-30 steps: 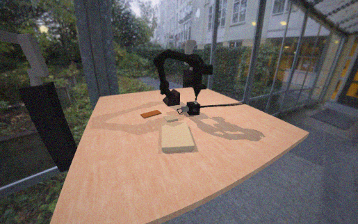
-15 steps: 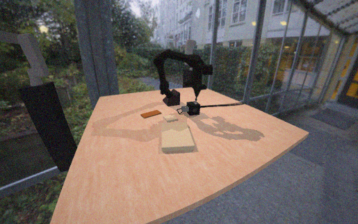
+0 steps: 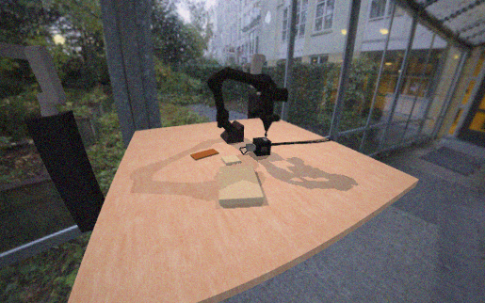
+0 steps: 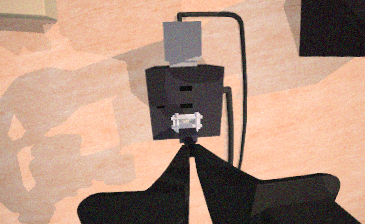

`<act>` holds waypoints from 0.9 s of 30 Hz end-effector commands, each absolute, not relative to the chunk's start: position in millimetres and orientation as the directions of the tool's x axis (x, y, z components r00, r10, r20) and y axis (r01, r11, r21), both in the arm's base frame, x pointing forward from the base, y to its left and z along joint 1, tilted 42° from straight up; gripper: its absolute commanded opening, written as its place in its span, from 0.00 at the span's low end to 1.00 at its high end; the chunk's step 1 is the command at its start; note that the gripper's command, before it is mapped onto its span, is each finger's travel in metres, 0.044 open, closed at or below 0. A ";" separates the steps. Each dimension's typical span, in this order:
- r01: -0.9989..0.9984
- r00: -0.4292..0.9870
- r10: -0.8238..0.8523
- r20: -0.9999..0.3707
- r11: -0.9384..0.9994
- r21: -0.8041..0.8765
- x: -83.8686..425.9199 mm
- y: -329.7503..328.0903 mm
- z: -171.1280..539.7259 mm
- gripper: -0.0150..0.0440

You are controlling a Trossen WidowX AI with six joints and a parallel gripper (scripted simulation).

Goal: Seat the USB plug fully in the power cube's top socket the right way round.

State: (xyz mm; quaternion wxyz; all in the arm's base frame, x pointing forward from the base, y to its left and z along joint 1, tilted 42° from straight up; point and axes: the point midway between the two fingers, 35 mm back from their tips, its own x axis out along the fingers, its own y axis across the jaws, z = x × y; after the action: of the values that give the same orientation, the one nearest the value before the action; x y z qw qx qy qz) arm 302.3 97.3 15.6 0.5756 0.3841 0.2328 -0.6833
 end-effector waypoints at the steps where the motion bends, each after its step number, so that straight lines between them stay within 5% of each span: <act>1: 0.966 -0.046 -0.605 -0.795 -0.228 0.118 301.1 96.8 14.3 0.25; 27: 0.966 -0.046 -0.605 -0.795 -0.229 0.118 300.9 94.7 12.0 0.25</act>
State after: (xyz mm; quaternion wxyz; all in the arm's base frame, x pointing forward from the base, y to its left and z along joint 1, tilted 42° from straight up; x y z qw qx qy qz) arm 301.7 95.2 12.8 0.5746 0.3848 0.2335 -0.6835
